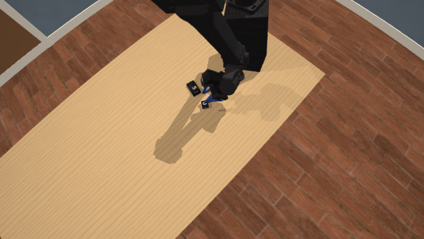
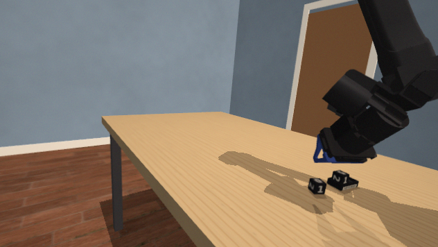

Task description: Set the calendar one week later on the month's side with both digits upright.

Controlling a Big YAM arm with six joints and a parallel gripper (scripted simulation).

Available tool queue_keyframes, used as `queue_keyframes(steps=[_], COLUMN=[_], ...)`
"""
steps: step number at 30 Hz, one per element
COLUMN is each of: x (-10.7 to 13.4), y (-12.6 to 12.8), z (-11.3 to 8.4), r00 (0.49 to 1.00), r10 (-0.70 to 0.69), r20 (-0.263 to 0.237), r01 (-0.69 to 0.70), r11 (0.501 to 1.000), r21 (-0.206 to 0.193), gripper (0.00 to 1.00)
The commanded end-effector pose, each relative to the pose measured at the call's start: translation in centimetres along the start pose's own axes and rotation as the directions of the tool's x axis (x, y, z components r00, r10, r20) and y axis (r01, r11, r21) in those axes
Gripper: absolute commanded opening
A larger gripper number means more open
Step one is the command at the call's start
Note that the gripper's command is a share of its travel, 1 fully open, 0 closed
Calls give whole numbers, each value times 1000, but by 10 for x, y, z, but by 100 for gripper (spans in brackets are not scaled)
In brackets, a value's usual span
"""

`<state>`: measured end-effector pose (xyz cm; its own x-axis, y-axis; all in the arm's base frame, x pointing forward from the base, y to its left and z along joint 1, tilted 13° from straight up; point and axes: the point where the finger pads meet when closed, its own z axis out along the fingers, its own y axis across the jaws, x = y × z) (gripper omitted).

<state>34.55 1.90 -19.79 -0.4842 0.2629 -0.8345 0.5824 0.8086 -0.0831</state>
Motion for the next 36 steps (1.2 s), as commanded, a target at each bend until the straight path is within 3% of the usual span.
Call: queue_keyframes(steps=[1, 21, 36], x=[0, 8, 24], y=[-4, -3, -2], z=[-2, 9, 28], r00=[1000, 1000, 1000], r10=[-14, -4, 3], r20=[-1, 4, 5], r01=[14, 4, -3], r11=[1000, 1000, 1000], r21=[4, 2, 3], gripper=[46, 46, 46])
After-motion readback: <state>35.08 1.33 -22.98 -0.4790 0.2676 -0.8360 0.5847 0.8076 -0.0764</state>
